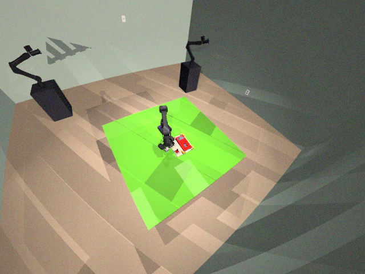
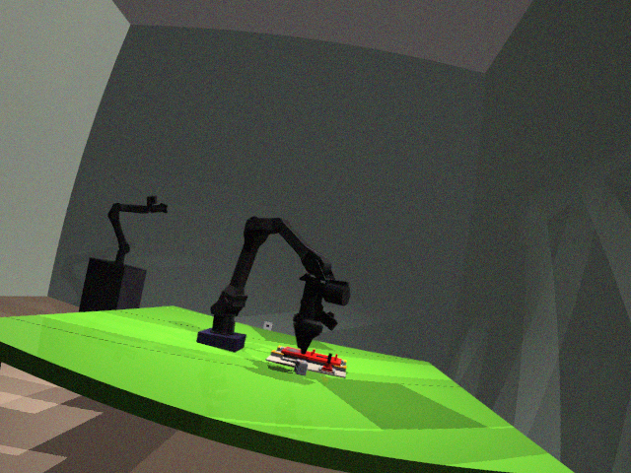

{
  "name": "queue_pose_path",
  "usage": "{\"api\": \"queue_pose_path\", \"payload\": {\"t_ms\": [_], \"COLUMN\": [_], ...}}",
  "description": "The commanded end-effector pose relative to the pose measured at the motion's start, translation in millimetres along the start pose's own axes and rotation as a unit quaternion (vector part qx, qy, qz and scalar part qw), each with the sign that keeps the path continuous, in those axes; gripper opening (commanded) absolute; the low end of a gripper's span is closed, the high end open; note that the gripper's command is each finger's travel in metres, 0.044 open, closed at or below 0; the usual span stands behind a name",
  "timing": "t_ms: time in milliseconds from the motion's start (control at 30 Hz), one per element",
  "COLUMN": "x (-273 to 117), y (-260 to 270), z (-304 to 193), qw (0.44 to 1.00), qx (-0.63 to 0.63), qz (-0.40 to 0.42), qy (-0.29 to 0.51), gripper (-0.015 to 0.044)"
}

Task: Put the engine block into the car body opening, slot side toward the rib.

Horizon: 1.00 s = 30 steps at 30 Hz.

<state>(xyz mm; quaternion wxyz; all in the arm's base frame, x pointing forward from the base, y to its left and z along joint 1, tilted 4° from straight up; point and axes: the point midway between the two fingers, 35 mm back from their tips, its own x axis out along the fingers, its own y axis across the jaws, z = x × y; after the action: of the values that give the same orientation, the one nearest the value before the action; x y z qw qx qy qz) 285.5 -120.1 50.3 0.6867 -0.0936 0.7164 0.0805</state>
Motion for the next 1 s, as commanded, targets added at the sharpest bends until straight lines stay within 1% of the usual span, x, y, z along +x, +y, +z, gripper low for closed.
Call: {"api": "queue_pose_path", "payload": {"t_ms": [0,67,167,967], "x": [-1.6,-0.4,12.2,48.7], "y": [-0.5,-0.5,-0.6,-0.8], "z": [9.3,9.3,9.3,9.2], "qw": [1.0,1.0,1.0,1.0], "qx": [-0.001,-0.001,-0.001,-0.001], "qz": [-0.003,-0.003,-0.003,-0.003], "qy": [0.0,0.0,0.0,0.0], "gripper": [0.044,0.044,0.044,0.044]}}
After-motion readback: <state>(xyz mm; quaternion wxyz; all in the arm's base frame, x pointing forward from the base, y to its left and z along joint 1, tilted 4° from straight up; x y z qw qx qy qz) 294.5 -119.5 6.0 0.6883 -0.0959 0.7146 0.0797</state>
